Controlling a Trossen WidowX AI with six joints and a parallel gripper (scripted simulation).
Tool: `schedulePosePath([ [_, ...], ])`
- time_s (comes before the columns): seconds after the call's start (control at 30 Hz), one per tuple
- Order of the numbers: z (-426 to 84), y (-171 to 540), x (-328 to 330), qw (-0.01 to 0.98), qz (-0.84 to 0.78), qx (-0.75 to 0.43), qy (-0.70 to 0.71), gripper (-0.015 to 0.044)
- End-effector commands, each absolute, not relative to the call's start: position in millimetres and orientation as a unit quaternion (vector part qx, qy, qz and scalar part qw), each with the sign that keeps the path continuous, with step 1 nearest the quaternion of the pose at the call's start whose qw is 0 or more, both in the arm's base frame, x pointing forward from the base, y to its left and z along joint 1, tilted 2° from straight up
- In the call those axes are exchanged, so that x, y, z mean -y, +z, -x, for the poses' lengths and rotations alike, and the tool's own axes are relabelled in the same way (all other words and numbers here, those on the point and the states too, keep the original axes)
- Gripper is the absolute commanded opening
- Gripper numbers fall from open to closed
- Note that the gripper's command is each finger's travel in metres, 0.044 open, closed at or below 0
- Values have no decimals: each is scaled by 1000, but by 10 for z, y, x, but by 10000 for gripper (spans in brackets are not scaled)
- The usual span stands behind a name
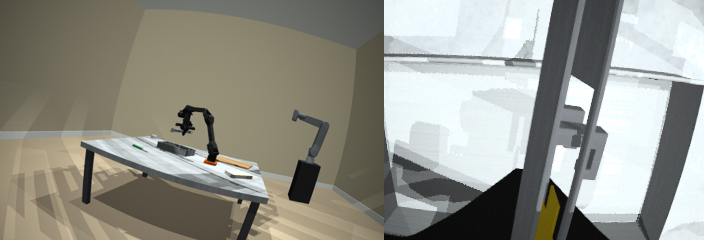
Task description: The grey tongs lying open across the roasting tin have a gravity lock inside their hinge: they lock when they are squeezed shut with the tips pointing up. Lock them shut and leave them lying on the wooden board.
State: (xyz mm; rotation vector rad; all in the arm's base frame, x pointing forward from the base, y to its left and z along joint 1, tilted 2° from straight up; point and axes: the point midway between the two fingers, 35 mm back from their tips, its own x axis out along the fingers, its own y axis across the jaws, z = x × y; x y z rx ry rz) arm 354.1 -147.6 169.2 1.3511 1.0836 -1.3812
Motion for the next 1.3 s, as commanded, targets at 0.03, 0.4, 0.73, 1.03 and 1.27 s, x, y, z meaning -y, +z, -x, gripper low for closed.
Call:
schedulePosePath([
  [0.03,-3511,1693,1534,451,-542,-442,-555,-150],
  [0.4,-3135,1726,2086,491,-508,-480,-520,-150],
  [0.73,-2680,1752,2552,529,-469,-516,-485,-150],
  [1.03,-2223,1769,2887,560,-427,-549,-449,-150],
  [1.27,-1840,1783,3094,582,-392,-574,-420,-150],
])
